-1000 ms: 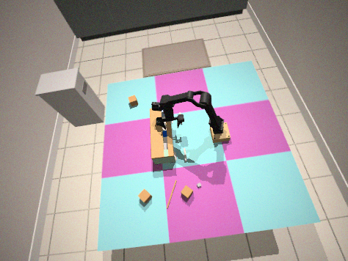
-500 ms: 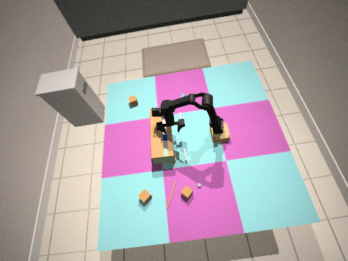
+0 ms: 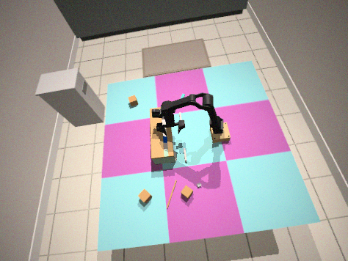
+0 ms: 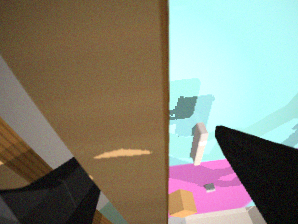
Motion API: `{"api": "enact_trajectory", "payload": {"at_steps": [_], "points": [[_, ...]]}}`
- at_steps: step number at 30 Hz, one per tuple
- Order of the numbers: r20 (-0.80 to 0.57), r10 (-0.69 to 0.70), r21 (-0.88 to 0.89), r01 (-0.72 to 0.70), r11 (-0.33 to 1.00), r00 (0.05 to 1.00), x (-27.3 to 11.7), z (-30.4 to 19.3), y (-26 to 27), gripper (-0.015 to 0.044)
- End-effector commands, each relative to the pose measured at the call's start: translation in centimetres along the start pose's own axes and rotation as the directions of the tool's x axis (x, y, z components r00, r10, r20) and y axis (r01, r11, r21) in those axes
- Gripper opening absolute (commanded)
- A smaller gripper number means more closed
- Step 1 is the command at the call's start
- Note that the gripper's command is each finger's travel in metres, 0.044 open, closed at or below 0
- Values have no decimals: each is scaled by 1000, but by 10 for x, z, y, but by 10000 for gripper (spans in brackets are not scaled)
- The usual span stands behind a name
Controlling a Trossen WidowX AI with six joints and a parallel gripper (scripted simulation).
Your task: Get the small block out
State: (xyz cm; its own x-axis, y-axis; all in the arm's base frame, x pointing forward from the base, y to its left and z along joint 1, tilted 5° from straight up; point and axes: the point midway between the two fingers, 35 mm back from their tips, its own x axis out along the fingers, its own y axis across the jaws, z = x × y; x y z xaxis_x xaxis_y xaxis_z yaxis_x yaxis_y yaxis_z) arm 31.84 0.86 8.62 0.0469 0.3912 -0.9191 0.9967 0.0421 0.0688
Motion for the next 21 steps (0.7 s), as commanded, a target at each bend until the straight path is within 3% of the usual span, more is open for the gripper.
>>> {"api": "enact_trajectory", "payload": {"at_steps": [1,21], "points": [[-3,-3,-6,3,1000,1000,0,1,-1,400],[-5,-3,-6,3,1000,1000,5,-16,-1,400]]}}
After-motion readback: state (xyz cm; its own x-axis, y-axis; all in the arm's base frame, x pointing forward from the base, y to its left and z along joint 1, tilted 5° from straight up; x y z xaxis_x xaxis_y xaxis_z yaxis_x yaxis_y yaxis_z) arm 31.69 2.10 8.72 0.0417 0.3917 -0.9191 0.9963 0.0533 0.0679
